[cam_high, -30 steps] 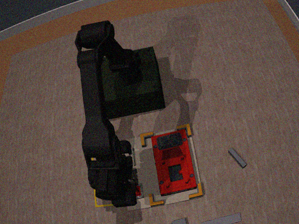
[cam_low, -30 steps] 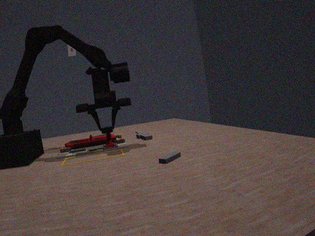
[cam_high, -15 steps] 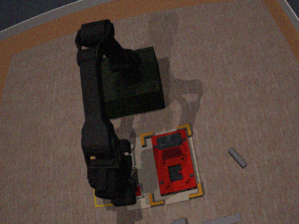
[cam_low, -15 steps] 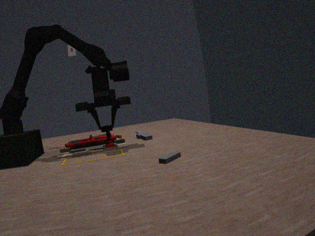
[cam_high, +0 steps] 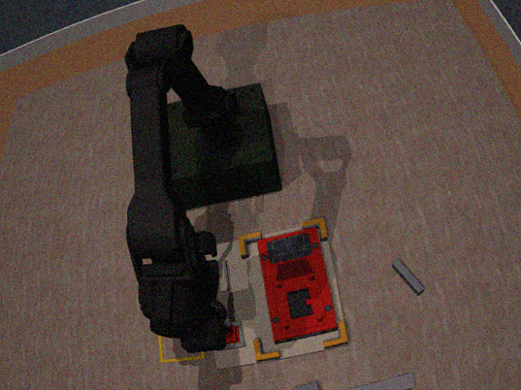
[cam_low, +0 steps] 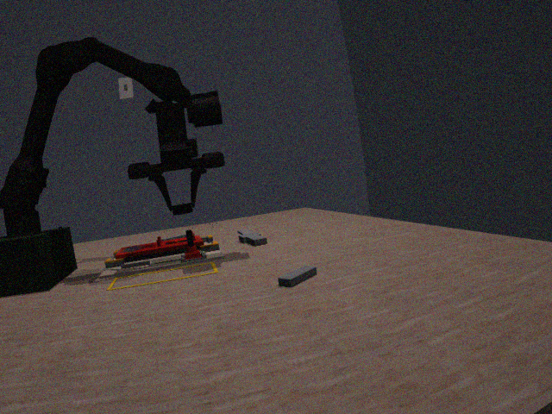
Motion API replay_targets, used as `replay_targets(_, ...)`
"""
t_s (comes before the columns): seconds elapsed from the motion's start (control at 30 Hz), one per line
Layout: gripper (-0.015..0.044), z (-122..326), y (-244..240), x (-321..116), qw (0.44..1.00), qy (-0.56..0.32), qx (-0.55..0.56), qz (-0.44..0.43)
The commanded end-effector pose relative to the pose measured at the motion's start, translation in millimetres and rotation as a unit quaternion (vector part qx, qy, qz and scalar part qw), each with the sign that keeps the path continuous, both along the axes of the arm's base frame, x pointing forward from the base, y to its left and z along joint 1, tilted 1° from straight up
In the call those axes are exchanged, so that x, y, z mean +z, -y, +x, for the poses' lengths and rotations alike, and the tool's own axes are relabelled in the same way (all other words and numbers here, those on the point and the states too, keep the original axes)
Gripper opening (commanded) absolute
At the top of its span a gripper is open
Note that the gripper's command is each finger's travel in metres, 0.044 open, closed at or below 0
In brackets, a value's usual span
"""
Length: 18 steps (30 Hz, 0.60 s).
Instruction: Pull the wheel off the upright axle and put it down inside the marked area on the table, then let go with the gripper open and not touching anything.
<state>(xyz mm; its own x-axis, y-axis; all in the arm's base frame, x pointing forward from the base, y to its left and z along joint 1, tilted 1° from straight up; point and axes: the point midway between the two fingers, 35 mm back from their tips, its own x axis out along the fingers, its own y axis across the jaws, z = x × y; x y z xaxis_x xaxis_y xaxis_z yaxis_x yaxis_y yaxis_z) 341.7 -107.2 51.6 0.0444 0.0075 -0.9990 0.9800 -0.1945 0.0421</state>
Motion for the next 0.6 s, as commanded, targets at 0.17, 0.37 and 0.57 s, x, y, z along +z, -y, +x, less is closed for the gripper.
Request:
replay_targets(0.17,0.0,-15.6,24.1,-0.7,1.0,-0.001,0.001,-0.001)
replay_targets(0.37,0.0,-35.0,48.7,1.1,1.0,-0.001,0.002,-0.004)
replay_targets(0.57,0.0,-56.5,70.9,2.5,1.0,-0.001,0.002,-0.005)
